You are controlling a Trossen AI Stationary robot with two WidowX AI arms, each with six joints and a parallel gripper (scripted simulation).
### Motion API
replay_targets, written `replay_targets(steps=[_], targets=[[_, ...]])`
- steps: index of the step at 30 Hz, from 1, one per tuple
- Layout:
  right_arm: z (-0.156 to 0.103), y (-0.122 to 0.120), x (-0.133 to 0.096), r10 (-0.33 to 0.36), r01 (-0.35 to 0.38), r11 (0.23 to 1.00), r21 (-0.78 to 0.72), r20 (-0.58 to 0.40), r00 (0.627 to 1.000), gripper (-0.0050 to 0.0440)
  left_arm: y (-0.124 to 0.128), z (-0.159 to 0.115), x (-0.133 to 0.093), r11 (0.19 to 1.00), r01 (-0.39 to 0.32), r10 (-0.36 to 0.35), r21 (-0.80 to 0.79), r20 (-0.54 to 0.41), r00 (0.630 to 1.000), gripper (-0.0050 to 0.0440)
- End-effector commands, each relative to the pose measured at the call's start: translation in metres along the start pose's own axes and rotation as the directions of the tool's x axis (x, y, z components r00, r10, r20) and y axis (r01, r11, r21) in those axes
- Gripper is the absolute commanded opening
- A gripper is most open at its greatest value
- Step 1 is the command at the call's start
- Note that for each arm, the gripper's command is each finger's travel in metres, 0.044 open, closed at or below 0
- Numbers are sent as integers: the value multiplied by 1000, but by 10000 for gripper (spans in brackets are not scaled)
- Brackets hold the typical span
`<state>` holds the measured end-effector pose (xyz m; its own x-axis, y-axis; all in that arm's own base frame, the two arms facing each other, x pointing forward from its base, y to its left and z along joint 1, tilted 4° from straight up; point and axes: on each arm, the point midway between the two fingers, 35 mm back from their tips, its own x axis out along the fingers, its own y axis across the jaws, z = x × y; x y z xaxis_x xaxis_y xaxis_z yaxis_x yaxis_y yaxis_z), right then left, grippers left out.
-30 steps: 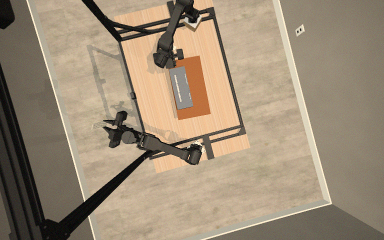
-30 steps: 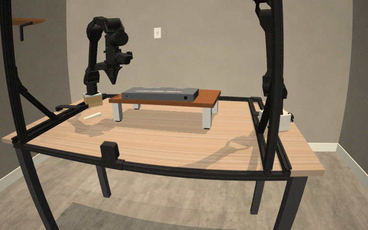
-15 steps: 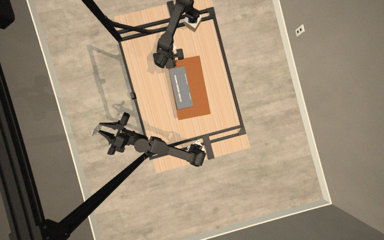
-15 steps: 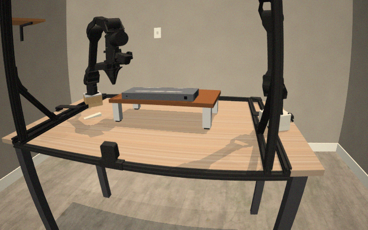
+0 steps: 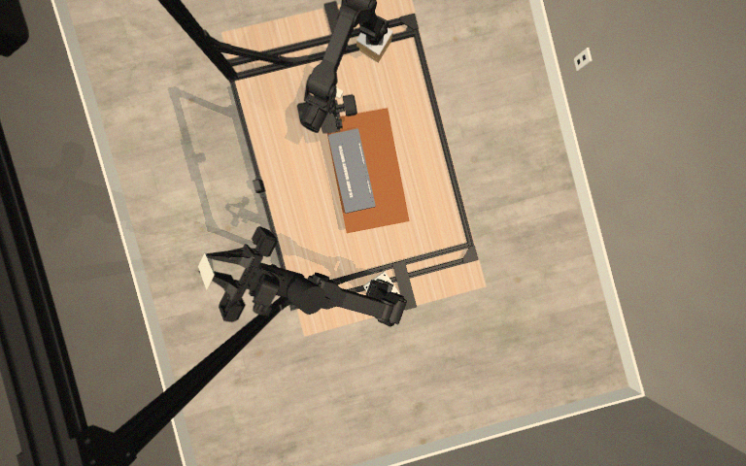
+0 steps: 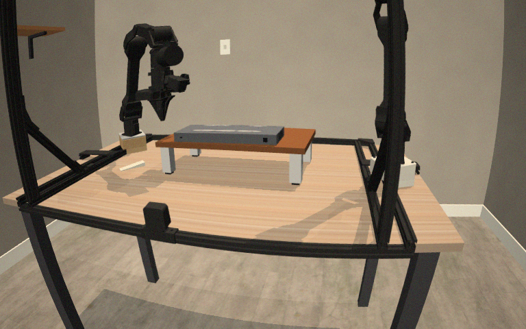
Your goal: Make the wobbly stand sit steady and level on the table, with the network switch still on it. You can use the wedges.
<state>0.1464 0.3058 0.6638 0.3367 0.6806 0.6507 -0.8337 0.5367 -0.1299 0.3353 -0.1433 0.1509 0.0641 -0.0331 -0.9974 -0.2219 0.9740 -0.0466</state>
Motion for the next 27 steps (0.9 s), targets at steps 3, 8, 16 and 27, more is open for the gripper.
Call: replay_targets(steps=[3,8,16,27], targets=[[19,-3,-2,-10,9,1000,13,57,998,0,0,0,0,1000,0,0,0,0,1000,0],[82,-15,-13,-40,29,998,52,235,971,0,0,0,0,1000,0,0,0,0,1000,0],[131,-24,-29,-64,35,996,84,372,926,0,0,0,0,1000,0,0,0,0,1000,0],[227,-42,-82,-111,26,989,143,630,769,0,0,0,0,1000,0,0,0,0,1000,0]])
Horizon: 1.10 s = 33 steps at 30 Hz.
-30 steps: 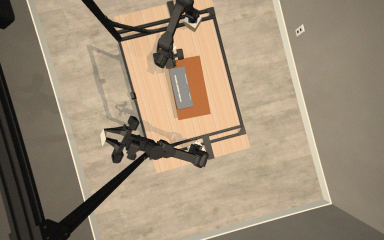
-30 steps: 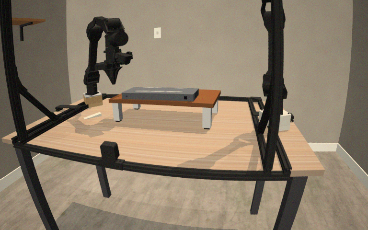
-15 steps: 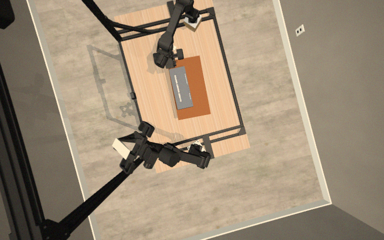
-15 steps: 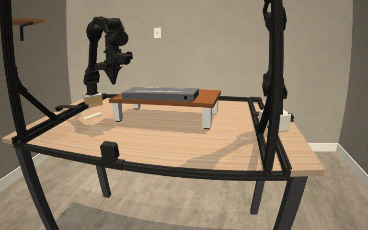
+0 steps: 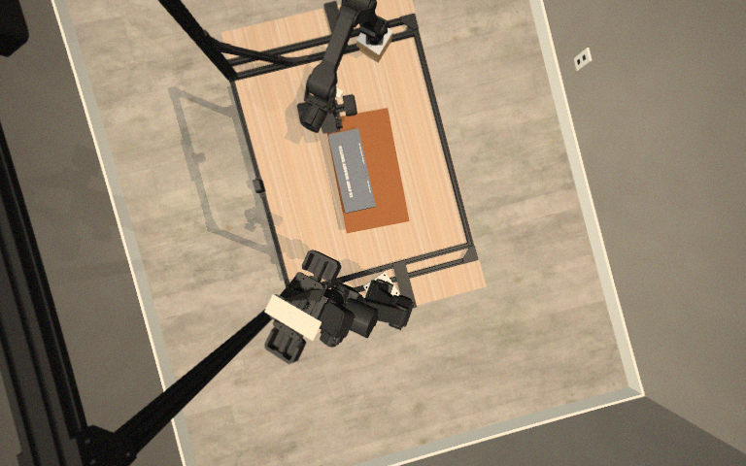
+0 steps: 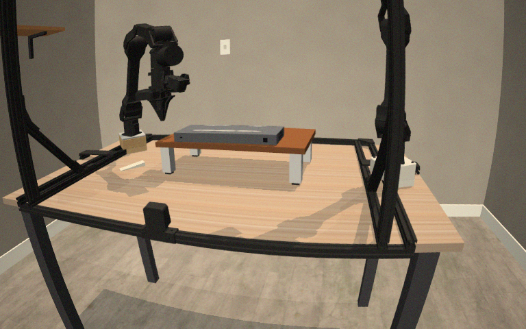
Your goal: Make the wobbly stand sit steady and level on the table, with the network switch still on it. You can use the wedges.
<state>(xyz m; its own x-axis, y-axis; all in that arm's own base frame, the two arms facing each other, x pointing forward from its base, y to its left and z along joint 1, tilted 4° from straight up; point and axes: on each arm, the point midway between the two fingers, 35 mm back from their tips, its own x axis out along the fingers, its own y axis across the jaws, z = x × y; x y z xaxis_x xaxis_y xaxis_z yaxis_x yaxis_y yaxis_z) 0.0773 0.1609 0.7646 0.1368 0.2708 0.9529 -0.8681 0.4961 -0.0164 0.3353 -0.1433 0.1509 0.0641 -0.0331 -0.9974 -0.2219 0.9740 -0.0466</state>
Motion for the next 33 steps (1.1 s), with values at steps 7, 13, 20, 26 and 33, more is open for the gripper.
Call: replay_targets(steps=[7,13,20,26,33], targets=[[82,-6,3,-12,4,999,39,211,977,0,0,0,0,1000,0,0,0,0,1000,0],[116,-9,-3,-20,3,998,55,304,953,0,0,0,0,1000,0,0,0,0,1000,0],[163,-12,-11,-28,-9,997,83,432,902,0,0,0,0,1000,0,0,0,0,1000,0],[158,-14,-12,-20,22,1000,-1,419,908,0,0,0,0,1000,0,0,0,0,1000,0],[163,-26,-13,43,173,863,-474,410,911,0,0,0,0,1000,0,0,0,0,1000,0]])
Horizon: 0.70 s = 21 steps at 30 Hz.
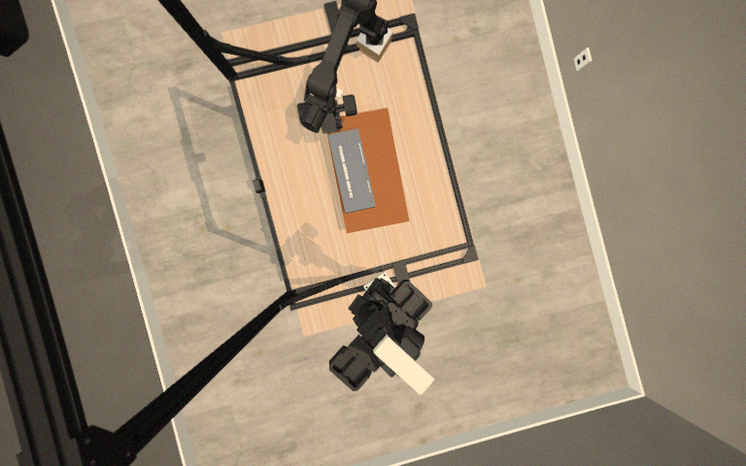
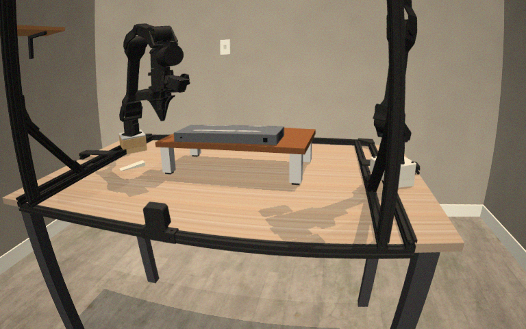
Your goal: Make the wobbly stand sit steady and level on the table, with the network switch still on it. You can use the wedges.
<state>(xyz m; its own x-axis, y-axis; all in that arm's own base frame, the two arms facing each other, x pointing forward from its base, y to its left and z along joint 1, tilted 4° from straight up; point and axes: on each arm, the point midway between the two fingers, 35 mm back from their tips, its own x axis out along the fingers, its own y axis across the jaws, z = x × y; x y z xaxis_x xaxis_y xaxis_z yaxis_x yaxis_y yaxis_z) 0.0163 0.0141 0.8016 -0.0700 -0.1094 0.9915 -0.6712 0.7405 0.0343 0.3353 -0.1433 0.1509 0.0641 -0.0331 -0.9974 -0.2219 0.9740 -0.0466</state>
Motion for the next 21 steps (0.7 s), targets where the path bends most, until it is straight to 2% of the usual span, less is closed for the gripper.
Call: replay_targets(steps=[1,5,9,10,14,20,21], targets=[[1,-7,1,61,-58,961,-269,0,998,0,0,0,0,1000,0,0,0,0,1000,0],[3,-10,1,96,-88,873,-479,-9,995,0,0,0,0,1000,0,0,0,0,1000,0],[3,-10,1,96,-88,873,-479,-9,995,0,0,0,0,1000,0,0,0,0,1000,0],[3,-10,1,45,-38,887,-461,4,999,0,0,0,0,1000,0,0,0,0,1000,0],[7,-14,2,95,-75,728,-682,-8,995,0,0,0,0,1000,0,0,0,0,1000,0],[14,-18,4,151,-114,400,-910,-57,987,0,0,0,0,1000,0,0,0,0,1000,0],[14,-18,4,153,-115,392,-913,-59,986,0,0,0,0,1000,0,0,0,0,1000,0]])
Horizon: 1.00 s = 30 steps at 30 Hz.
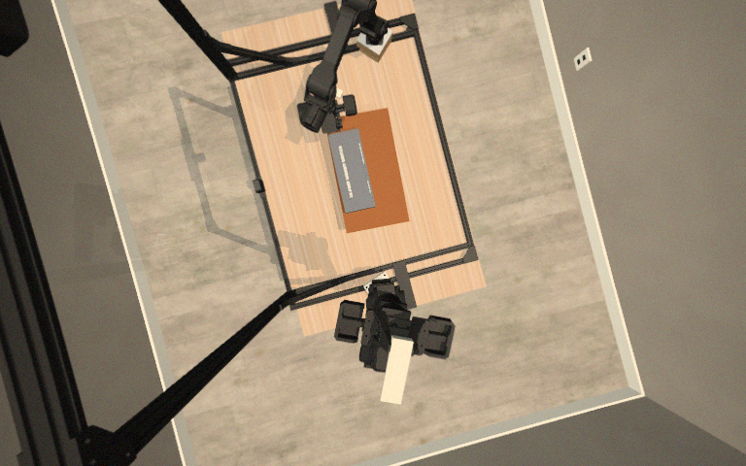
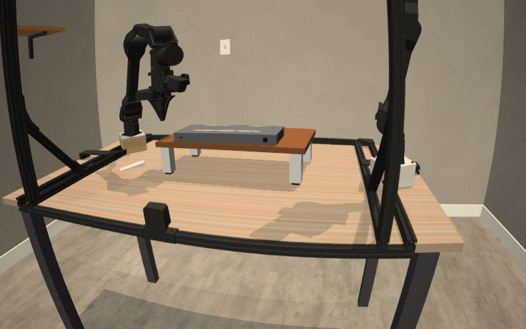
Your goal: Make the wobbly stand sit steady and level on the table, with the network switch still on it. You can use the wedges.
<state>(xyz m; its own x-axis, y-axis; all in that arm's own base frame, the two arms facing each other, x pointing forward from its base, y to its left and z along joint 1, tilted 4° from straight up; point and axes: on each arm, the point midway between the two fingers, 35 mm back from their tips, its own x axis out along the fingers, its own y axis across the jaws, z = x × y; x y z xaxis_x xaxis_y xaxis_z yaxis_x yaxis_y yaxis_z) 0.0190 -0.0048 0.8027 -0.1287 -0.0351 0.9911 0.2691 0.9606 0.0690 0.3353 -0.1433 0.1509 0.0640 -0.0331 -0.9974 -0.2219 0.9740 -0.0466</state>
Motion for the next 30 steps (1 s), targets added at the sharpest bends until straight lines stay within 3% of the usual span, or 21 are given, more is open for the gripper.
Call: replay_targets(steps=[1,5,6,16,22,23,30], targets=[[0,-4,1,77,-72,986,-151,22,997,0,0,0,0,1000,0,0,0,0,1000,0],[0,-4,1,77,-72,986,-151,22,997,0,0,0,0,1000,0,0,0,0,1000,0],[1,-3,1,24,-23,992,-126,12,1000,0,0,0,0,1000,0,0,0,0,1000,0],[1,-8,2,122,-108,919,-378,14,992,0,0,0,0,1000,0,0,0,0,1000,0],[1,-8,2,122,-108,919,-378,14,992,0,0,0,0,1000,0,0,0,0,1000,0],[1,-8,1,92,-80,928,-364,17,996,0,0,0,0,1000,0,0,0,0,1000,0],[1,-8,2,113,-99,922,-374,16,993,0,0,0,0,1000,0,0,0,0,1000,0]])
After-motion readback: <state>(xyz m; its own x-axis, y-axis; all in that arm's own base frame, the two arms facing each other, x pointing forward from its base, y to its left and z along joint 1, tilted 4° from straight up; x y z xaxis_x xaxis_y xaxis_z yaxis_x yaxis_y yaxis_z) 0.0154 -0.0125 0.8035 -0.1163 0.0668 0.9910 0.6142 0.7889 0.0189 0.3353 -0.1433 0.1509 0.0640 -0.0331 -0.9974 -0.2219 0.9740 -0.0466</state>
